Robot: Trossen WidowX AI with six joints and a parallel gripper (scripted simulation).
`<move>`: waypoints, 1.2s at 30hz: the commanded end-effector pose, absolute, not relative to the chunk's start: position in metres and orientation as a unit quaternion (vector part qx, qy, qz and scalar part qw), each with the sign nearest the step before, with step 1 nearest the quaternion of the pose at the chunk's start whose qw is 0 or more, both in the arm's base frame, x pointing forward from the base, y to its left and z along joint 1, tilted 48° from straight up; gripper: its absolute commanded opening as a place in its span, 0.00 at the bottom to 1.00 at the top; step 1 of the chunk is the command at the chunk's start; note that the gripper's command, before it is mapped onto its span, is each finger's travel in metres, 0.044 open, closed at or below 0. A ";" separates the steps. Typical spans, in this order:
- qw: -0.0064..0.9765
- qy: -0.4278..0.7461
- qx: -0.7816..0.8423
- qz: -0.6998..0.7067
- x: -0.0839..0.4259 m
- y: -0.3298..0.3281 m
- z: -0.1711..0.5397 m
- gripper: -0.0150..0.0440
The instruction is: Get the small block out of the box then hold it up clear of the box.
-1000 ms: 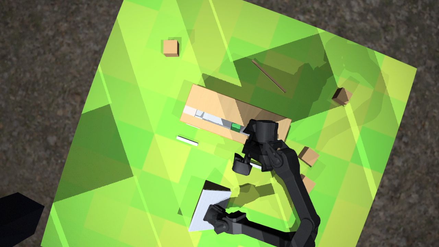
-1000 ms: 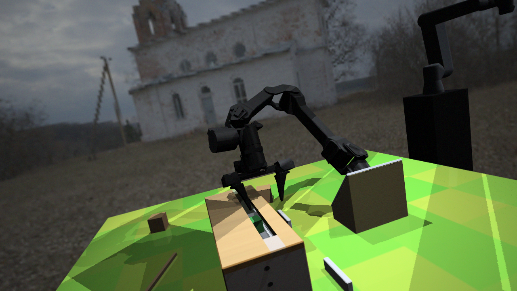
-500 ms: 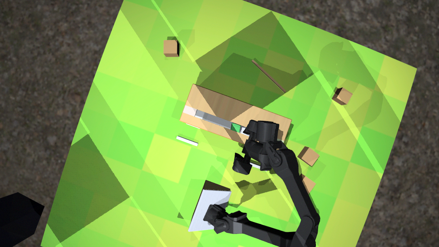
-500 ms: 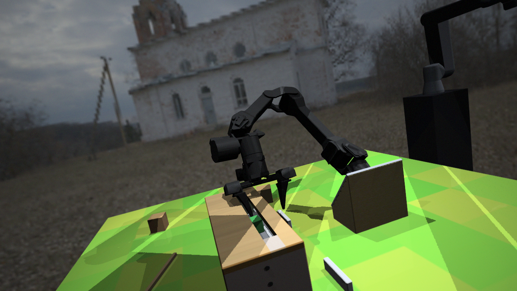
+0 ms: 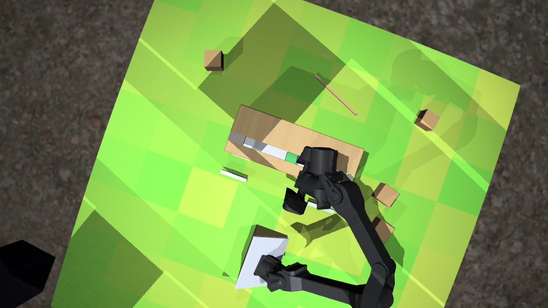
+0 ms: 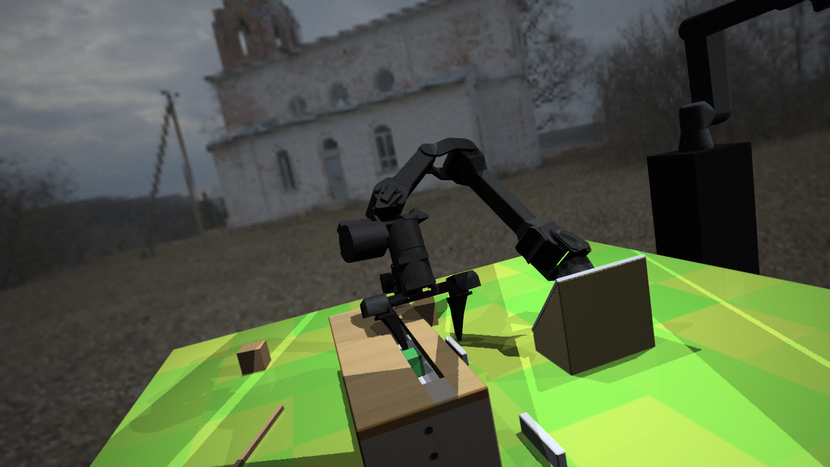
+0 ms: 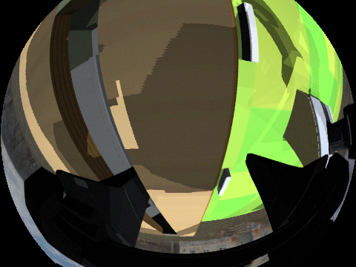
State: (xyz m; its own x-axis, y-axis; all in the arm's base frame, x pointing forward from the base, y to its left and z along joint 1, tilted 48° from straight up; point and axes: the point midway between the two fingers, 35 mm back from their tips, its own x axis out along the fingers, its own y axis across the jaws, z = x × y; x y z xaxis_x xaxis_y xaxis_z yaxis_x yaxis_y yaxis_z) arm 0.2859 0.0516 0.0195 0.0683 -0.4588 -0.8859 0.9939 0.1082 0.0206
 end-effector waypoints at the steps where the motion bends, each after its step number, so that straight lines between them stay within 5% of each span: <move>1: 0.639 0.381 0.352 -0.568 0.284 0.059 0.011 0.93; 36: 0.639 0.382 0.353 -0.567 0.283 0.093 -0.025 0.93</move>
State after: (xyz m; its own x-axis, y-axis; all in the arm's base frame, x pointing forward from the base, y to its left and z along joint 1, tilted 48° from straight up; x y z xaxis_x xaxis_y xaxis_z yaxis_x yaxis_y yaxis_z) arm 0.2804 0.0941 -0.0290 0.0587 -0.4564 -0.8878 0.9946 0.1028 0.0129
